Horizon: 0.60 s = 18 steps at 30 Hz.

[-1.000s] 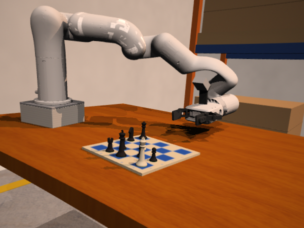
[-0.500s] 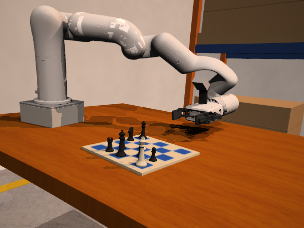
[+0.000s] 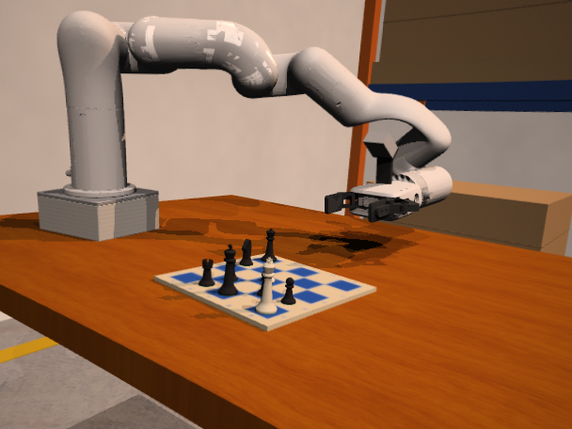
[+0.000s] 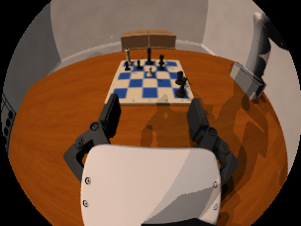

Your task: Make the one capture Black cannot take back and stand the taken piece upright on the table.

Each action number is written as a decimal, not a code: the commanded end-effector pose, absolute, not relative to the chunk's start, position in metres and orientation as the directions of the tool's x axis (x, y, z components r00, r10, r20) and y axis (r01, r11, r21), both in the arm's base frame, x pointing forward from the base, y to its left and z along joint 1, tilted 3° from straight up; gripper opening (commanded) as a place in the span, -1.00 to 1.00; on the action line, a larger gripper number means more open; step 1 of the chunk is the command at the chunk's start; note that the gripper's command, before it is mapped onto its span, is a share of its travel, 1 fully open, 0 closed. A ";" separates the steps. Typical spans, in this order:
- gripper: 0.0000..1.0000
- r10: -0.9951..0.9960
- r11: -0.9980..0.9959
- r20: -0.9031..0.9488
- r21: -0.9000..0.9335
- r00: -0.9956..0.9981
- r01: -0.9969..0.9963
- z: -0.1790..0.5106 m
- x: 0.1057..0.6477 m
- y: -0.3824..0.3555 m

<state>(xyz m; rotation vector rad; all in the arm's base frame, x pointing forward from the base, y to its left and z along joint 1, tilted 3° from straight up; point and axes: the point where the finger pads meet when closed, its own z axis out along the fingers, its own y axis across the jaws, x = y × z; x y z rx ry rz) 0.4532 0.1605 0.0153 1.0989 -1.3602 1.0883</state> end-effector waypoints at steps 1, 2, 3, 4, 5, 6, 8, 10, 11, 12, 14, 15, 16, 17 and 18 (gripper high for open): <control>1.00 -0.061 0.165 0.997 -0.046 -0.057 -0.985 0.032 0.454 0.162; 1.00 -0.061 0.165 0.997 -0.046 -0.057 -0.985 0.040 0.454 0.162; 1.00 -0.061 0.165 0.997 -0.046 -0.057 -0.985 0.048 0.454 0.163; 1.00 -0.061 0.165 0.997 -0.046 -0.057 -0.985 0.056 0.454 0.163; 1.00 -0.061 0.165 0.997 -0.046 -0.057 -0.985 0.063 0.454 0.163; 1.00 -0.061 0.165 0.997 -0.046 -0.057 -0.985 0.069 0.454 0.164; 1.00 -0.061 0.165 0.997 -0.046 -0.057 -0.985 0.079 0.454 0.164; 1.00 -0.061 0.165 0.997 -0.046 -0.057 -0.985 0.083 0.454 0.164; 1.00 -0.061 0.165 0.997 -0.046 -0.057 -0.985 0.083 0.454 0.164; 1.00 -0.061 0.165 0.997 -0.046 -0.057 -0.985 0.084 0.454 0.164; 1.00 -0.061 0.169 0.996 -0.050 -0.061 -0.984 0.080 0.455 0.165; 1.00 -0.063 0.170 0.996 -0.051 -0.062 -0.984 0.080 0.455 0.164; 1.00 -0.069 0.173 0.995 -0.053 -0.066 -0.983 0.080 0.456 0.162; 1.00 -0.069 0.173 0.995 -0.053 -0.066 -0.983 0.080 0.456 0.162; 1.00 -0.069 0.173 0.995 -0.053 -0.066 -0.983 0.080 0.456 0.162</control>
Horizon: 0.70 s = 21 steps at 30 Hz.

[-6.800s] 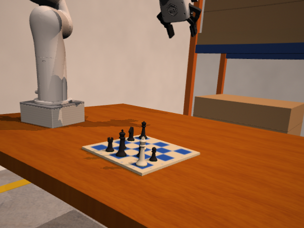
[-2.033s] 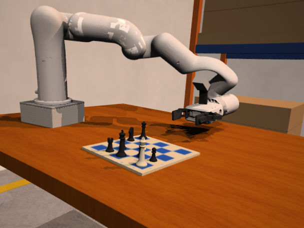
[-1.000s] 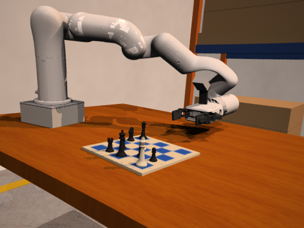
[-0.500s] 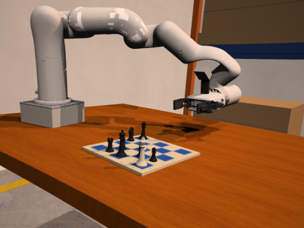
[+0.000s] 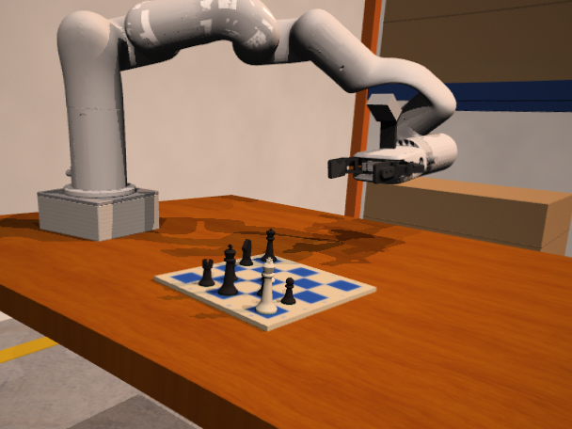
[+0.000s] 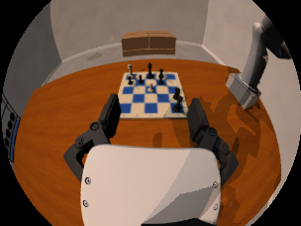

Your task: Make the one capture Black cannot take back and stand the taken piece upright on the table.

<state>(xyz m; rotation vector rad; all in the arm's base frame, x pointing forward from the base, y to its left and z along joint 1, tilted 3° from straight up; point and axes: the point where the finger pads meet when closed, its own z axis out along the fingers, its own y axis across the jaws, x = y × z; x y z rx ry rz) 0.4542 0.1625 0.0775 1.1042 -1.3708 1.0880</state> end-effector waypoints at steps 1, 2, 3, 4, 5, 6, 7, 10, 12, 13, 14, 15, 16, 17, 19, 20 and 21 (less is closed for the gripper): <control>1.00 -0.080 0.179 0.994 -0.059 -0.074 -0.982 0.079 0.458 0.160; 1.00 -0.097 0.188 0.992 -0.067 -0.086 -0.980 0.077 0.460 0.155; 1.00 -0.120 0.201 0.987 -0.078 -0.104 -0.976 0.075 0.463 0.150; 1.00 -0.149 0.220 0.981 -0.093 -0.128 -0.971 0.072 0.467 0.142; 1.00 -0.183 0.245 0.970 -0.112 -0.160 -0.963 0.069 0.471 0.133; 1.00 -0.221 0.279 0.954 -0.135 -0.201 -0.951 0.065 0.475 0.123; 1.00 -0.260 0.321 0.932 -0.162 -0.251 -0.933 0.061 0.479 0.112; 1.00 -0.298 0.373 0.902 -0.190 -0.312 -0.908 0.057 0.483 0.100; 1.00 -0.298 0.373 0.902 -0.190 -0.312 -0.908 0.057 0.483 0.100; 1.00 -0.330 0.435 0.863 -0.220 -0.382 -0.873 0.053 0.486 0.087; 1.00 -0.330 0.435 0.863 -0.220 -0.382 -0.873 0.053 0.486 0.087; 1.00 -0.352 0.505 0.815 -0.249 -0.461 -0.826 0.050 0.489 0.075; 1.00 -0.352 0.505 0.815 -0.249 -0.461 -0.826 0.050 0.489 0.075; 1.00 -0.352 0.505 0.815 -0.249 -0.461 -0.826 0.050 0.489 0.075; 1.00 -0.361 0.582 0.756 -0.275 -0.546 -0.765 0.048 0.491 0.063; 1.00 -0.361 0.582 0.756 -0.275 -0.546 -0.765 0.048 0.491 0.063; 1.00 -0.361 0.582 0.756 -0.275 -0.546 -0.765 0.048 0.491 0.063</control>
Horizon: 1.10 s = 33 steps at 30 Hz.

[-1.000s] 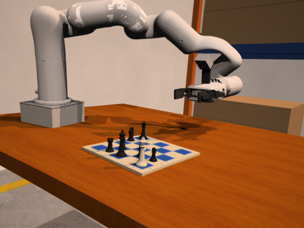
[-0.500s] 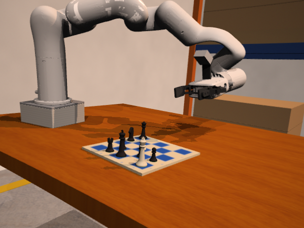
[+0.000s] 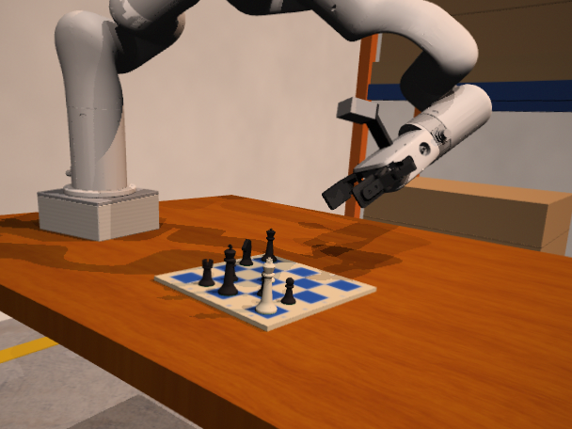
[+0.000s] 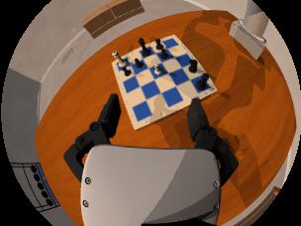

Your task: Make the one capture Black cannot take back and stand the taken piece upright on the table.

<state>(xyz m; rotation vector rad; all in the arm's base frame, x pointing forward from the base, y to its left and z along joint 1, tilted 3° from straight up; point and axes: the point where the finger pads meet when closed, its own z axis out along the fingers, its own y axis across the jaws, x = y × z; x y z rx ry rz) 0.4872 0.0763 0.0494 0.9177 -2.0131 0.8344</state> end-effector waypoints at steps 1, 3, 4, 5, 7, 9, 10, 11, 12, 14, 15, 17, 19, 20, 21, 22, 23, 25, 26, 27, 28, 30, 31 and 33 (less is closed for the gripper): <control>1.00 -0.352 0.661 0.689 -0.296 -0.634 -0.689 0.046 0.493 0.051; 1.00 -0.352 0.661 0.689 -0.296 -0.634 -0.689 0.046 0.493 0.051; 1.00 -0.324 0.739 0.615 -0.310 -0.719 -0.598 0.046 0.494 0.040; 1.00 -0.324 0.739 0.615 -0.310 -0.719 -0.598 0.046 0.494 0.040; 1.00 -0.278 0.810 0.537 -0.315 -0.796 -0.495 0.047 0.496 0.029; 1.00 -0.277 0.811 0.536 -0.315 -0.798 -0.493 0.047 0.496 0.029; 1.00 -0.277 0.811 0.536 -0.315 -0.798 -0.493 0.047 0.496 0.029; 1.00 -0.212 0.872 0.455 -0.311 -0.865 -0.377 0.050 0.497 0.018; 1.00 -0.212 0.872 0.455 -0.311 -0.865 -0.377 0.050 0.497 0.018; 1.00 -0.133 0.920 0.376 -0.298 -0.917 -0.256 0.054 0.499 0.007; 1.00 -0.132 0.920 0.375 -0.298 -0.917 -0.254 0.054 0.499 0.007; 1.00 -0.048 0.951 0.305 -0.278 -0.951 -0.137 0.058 0.500 -0.004; 1.00 -0.043 0.952 0.300 -0.277 -0.953 -0.130 0.058 0.500 -0.004; 1.00 0.049 0.968 0.232 -0.250 -0.972 -0.011 0.064 0.501 -0.015; 1.00 0.050 0.968 0.230 -0.250 -0.972 -0.009 0.064 0.501 -0.015; 1.00 0.050 0.968 0.230 -0.250 -0.972 -0.009 0.064 0.501 -0.015; 1.00 0.142 0.970 0.169 -0.219 -0.975 0.104 0.069 0.502 -0.026; 1.00 0.221 0.962 0.123 -0.190 -0.967 0.196 0.075 0.503 -0.036; 1.00 0.229 0.961 0.117 -0.186 -0.966 0.205 0.075 0.503 -0.036; 1.00 0.298 0.946 0.079 -0.159 -0.951 0.283 0.080 0.503 -0.045; 1.00 0.306 0.944 0.073 -0.154 -0.949 0.292 0.080 0.503 -0.045; 1.00 0.306 0.944 0.073 -0.154 -0.949 0.292 0.080 0.503 -0.045; 1.00 0.372 0.923 0.038 -0.125 -0.928 0.364 0.085 0.504 -0.054; 1.00 0.466 0.882 -0.008 -0.079 -0.885 0.465 0.092 0.503 -0.067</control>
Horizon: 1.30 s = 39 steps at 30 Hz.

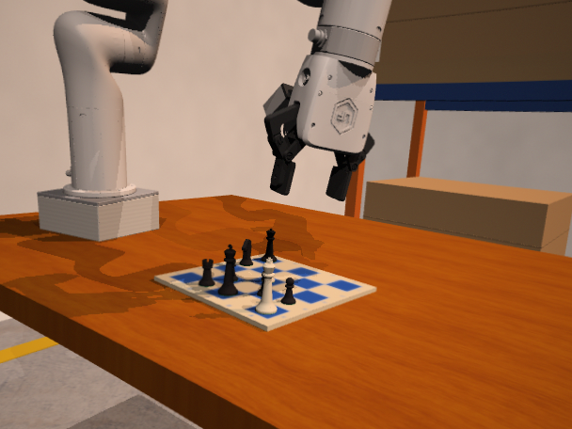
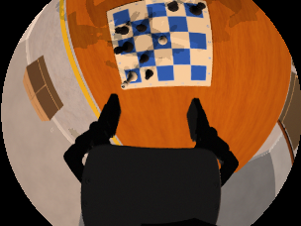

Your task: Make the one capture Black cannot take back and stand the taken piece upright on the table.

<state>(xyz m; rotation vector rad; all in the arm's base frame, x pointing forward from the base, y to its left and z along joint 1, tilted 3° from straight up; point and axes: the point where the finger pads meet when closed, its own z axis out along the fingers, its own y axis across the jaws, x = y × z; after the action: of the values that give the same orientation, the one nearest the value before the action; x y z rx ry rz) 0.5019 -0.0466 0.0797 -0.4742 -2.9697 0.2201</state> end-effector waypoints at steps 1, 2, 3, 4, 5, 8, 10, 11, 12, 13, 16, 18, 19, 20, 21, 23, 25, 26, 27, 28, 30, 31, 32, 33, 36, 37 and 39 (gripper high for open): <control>1.00 0.495 0.866 -0.022 -0.063 -0.869 0.495 0.095 0.503 -0.071; 1.00 0.514 0.856 -0.031 -0.053 -0.857 0.515 0.097 0.503 -0.074; 1.00 0.524 0.850 -0.036 -0.047 -0.851 0.525 0.097 0.503 -0.075; 1.00 0.528 0.847 -0.037 -0.045 -0.848 0.529 0.098 0.502 -0.076; 1.00 0.529 0.847 -0.038 -0.045 -0.848 0.530 0.098 0.502 -0.076; 1.00 0.529 0.847 -0.038 -0.045 -0.848 0.530 0.098 0.502 -0.076; 1.00 0.529 0.847 -0.038 -0.045 -0.848 0.530 0.098 0.502 -0.076; 1.00 0.529 0.847 -0.038 -0.045 -0.848 0.530 0.098 0.502 -0.076; 1.00 0.529 0.847 -0.038 -0.045 -0.848 0.530 0.098 0.502 -0.076; 1.00 0.529 0.847 -0.038 -0.045 -0.848 0.530 0.098 0.502 -0.076; 1.00 0.529 0.847 -0.038 -0.045 -0.848 0.530 0.098 0.502 -0.076; 1.00 0.529 0.847 -0.038 -0.045 -0.848 0.530 0.098 0.502 -0.076; 1.00 0.529 0.847 -0.038 -0.045 -0.848 0.530 0.098 0.502 -0.076; 1.00 0.529 0.847 -0.038 -0.045 -0.848 0.530 0.098 0.502 -0.076; 1.00 0.529 0.847 -0.038 -0.045 -0.848 0.530 0.098 0.502 -0.076; 1.00 0.526 0.848 -0.037 -0.045 -0.849 0.528 0.098 0.502 -0.076; 1.00 0.512 0.857 -0.037 -0.046 -0.858 0.513 0.097 0.502 -0.076; 1.00 0.497 0.866 -0.036 -0.046 -0.867 0.499 0.097 0.503 -0.076; 1.00 0.477 0.877 -0.035 -0.047 -0.878 0.478 0.096 0.503 -0.076; 1.00 0.450 0.891 -0.033 -0.048 -0.893 0.451 0.095 0.503 -0.076; 1.00 0.415 0.908 -0.032 -0.049 -0.909 0.416 0.094 0.503 -0.076; 1.00 0.415 0.908 -0.032 -0.049 -0.909 0.416 0.094 0.503 -0.076; 1.00 0.374 0.926 -0.029 -0.051 -0.927 0.375 0.093 0.503 -0.076; 1.00 0.324 0.944 -0.027 -0.052 -0.946 0.325 0.091 0.503 -0.076; 1.00 0.135 0.989 -0.016 -0.057 -0.991 0.135 0.085 0.503 -0.077; 1.00 0.074 0.996 -0.013 -0.058 -0.997 0.075 0.083 0.503 -0.077; 1.00 -0.016 0.998 -0.007 -0.062 -1.000 -0.015 0.078 0.503 -0.077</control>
<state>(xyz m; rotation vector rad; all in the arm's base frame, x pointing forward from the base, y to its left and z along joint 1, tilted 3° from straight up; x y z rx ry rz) 0.5015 -0.0763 0.0853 -0.3361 -3.1314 0.1173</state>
